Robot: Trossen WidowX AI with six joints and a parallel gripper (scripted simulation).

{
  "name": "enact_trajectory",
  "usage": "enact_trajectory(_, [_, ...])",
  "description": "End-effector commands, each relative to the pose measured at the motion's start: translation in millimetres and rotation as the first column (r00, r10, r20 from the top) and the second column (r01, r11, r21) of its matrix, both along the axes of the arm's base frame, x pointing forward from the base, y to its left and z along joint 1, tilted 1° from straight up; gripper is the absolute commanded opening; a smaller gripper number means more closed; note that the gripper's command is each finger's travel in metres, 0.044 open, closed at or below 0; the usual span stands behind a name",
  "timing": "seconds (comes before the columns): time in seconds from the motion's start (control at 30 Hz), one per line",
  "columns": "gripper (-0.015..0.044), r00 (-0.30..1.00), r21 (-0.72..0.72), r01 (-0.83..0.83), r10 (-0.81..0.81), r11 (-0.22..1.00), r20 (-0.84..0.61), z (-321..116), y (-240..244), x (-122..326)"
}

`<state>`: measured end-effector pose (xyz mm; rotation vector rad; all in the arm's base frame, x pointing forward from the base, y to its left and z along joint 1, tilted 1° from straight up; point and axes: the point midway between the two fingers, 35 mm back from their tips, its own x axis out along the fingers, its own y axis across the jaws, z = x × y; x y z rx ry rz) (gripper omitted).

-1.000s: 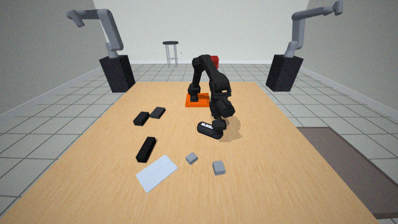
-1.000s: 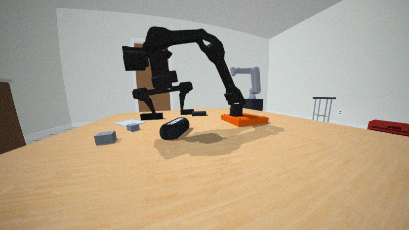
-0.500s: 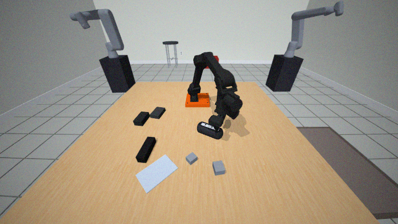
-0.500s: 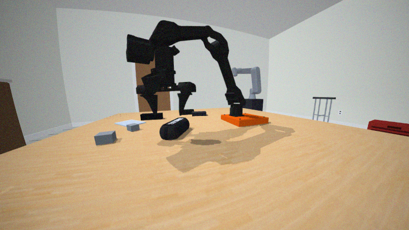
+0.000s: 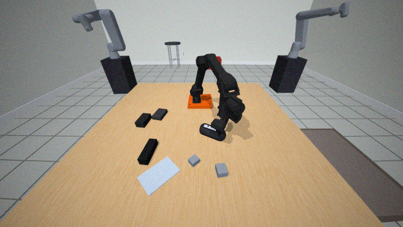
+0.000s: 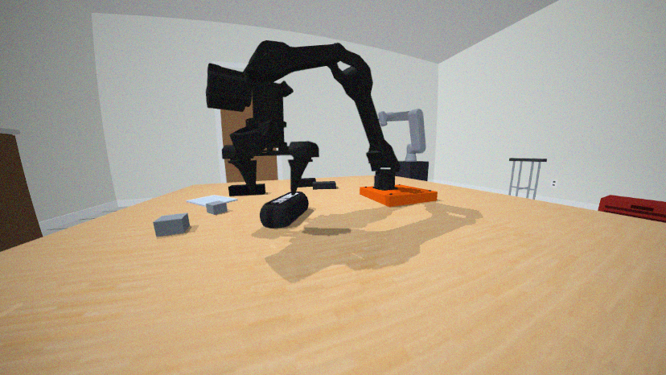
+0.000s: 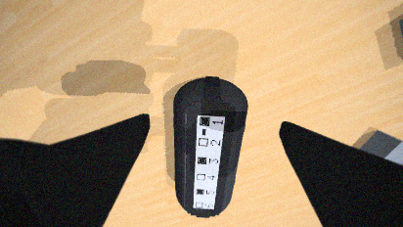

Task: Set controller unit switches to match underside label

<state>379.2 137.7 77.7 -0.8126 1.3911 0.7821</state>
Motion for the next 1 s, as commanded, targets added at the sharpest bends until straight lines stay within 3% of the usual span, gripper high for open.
enact_trajectory(0.0, [0.044, 1.0, -0.009, 0.005, -0.005, 1.0, -0.009, -9.6, -1.6, -1.3])
enact_trajectory(0.8, [0.044, 1.0, -0.009, 0.005, -0.005, 1.0, -0.011, -46.0, -2.6, -1.8])
enact_trajectory(0.97, [0.0328, 1.0, -0.009, 0.005, -0.005, 1.0, -0.011, -46.0, -2.6, -1.8])
